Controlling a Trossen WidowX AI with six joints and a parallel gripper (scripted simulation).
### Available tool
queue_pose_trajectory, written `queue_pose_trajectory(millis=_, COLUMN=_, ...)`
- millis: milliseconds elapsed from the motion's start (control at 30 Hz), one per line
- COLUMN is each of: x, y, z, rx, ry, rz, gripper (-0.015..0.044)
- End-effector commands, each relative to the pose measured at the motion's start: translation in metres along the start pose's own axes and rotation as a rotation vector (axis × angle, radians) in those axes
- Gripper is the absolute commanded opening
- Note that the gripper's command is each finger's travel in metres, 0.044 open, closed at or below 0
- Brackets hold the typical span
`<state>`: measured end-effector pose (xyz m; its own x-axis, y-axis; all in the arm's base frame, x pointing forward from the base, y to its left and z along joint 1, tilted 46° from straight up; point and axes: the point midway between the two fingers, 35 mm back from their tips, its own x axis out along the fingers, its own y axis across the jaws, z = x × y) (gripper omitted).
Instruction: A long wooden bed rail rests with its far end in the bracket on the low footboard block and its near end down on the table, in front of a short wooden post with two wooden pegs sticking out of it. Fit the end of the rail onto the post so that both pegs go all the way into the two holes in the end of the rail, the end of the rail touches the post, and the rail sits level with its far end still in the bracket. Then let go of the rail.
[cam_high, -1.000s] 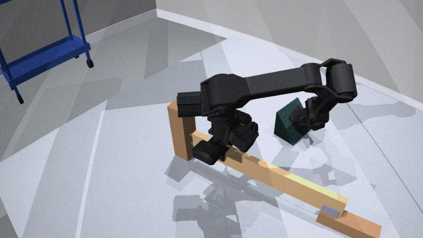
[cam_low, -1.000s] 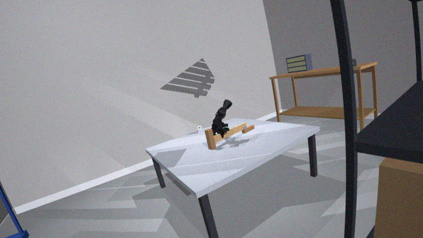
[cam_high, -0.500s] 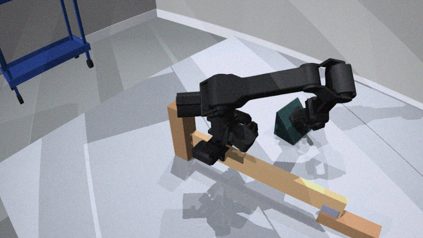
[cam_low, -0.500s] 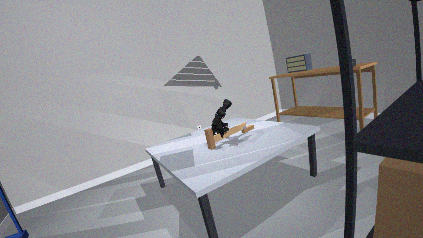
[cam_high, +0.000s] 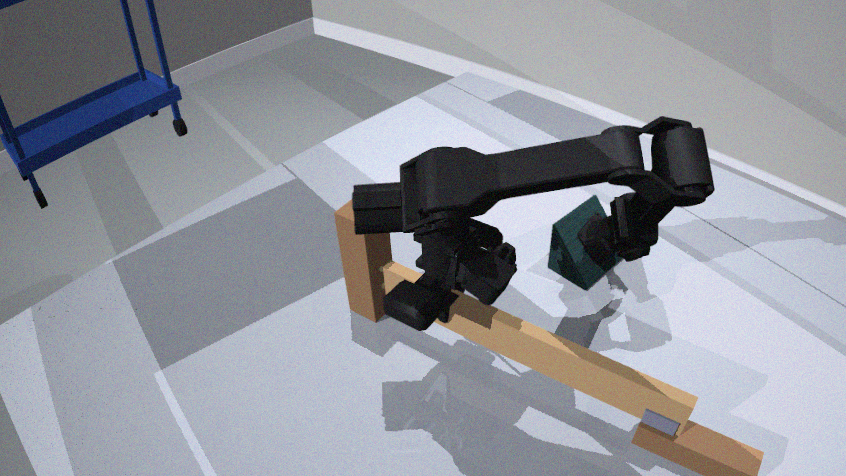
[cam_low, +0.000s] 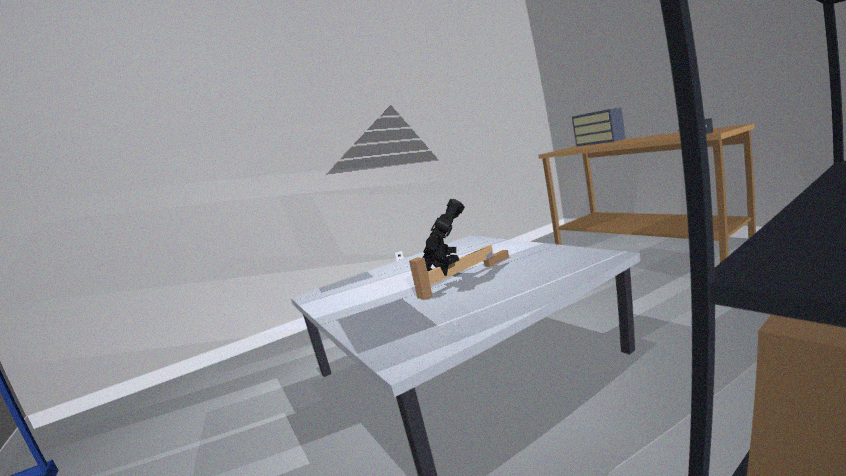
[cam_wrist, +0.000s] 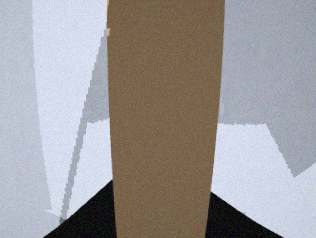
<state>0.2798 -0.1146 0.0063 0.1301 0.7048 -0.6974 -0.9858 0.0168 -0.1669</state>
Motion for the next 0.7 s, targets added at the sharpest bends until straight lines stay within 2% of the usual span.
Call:
queue_pose_trajectory(millis=0, x=-0.0031, y=-0.0033, z=0.0017, rx=-0.001, ry=0.007, rz=-0.011, gripper=0.0)
queue_pose_trajectory(millis=667, x=0.0001, y=-0.0008, z=0.0028, rx=-0.001, ry=0.007, rz=-0.011, gripper=0.0)
